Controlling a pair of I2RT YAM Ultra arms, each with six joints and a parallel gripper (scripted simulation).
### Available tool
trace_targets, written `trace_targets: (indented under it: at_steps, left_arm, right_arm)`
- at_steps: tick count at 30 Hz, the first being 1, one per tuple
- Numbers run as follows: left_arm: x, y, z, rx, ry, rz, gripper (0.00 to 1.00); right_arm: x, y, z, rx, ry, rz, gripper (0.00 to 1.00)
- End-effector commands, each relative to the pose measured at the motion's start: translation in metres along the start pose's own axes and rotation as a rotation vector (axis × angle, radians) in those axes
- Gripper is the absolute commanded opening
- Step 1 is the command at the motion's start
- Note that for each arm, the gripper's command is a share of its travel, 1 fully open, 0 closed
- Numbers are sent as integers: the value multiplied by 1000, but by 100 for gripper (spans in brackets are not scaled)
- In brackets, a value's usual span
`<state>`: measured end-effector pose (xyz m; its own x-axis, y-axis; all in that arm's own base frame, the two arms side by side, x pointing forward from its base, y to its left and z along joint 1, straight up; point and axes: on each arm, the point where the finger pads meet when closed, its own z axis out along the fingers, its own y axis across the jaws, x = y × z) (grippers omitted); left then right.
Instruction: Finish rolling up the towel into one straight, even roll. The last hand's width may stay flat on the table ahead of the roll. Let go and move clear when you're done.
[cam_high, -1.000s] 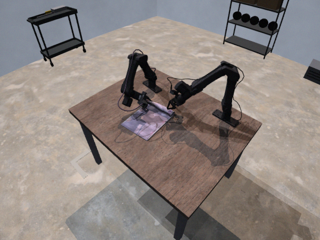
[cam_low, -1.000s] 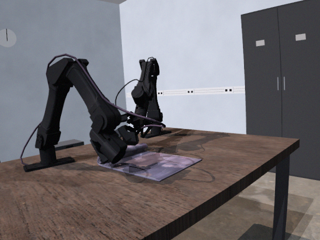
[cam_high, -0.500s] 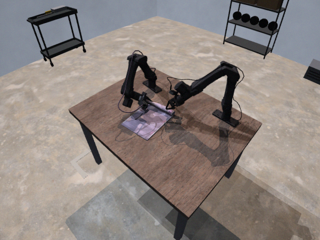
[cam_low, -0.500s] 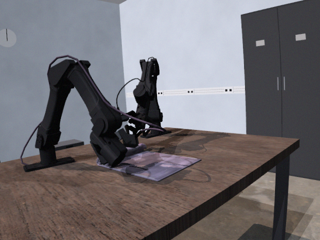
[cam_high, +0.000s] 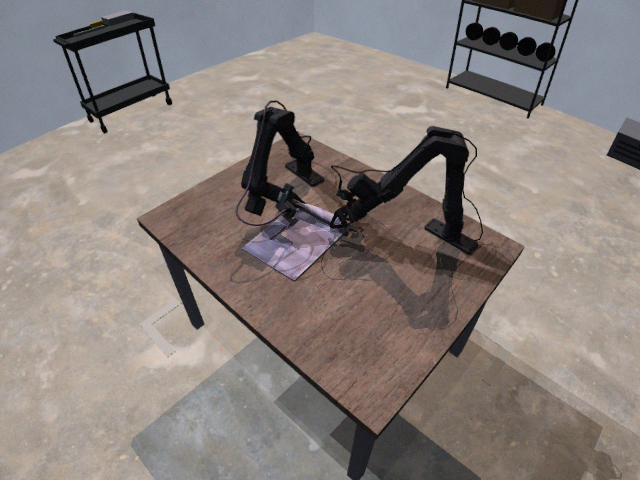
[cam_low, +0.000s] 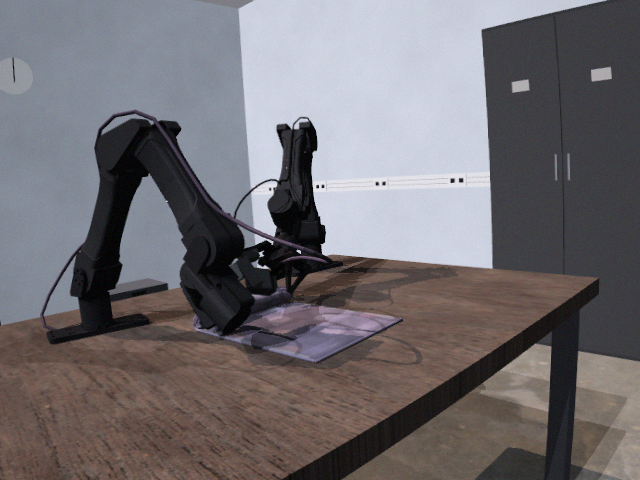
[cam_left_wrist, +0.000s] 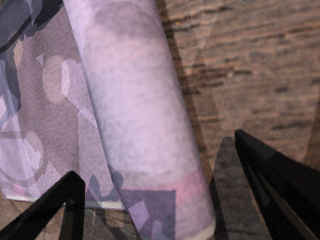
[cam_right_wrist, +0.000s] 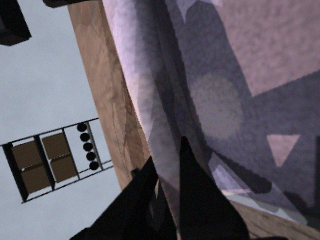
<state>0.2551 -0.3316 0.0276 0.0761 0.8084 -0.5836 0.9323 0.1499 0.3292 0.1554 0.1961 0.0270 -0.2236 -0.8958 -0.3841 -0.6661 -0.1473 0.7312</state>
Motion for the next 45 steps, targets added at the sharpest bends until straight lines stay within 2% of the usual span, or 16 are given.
trace_targets:
  at_steps: [1,12,14,19,25,31,45]
  left_arm:
    - [-4,-1,4,-13,-31,6,94]
    - [-3,-2,5,-13,-31,6,47]
    - [-3,-2,5,-13,-31,6,47]
    - [-3,-2,5,-13,-31,6,29]
    - [-3,-2,5,-13,-31,6,22]
    - [-3,-2,5,-13,-31,6,21]
    - [-3,-2,5,-13,-31,6,21]
  right_arm:
    - [-6,-5,-6,21,-27,-33,15]
    - [-6,-5,-6,21,-27,-33,15]
    - [-6,-5,-6,21,-27,-33,15]
    - [-6,-5,-6,21,-27,-33,15]
    - [-6,-5,-6,21,-27,-33,15]
    - [-6,-5,-6,21,-27,-33,15]
    - [-11,3,-13,21,-27,-33,80]
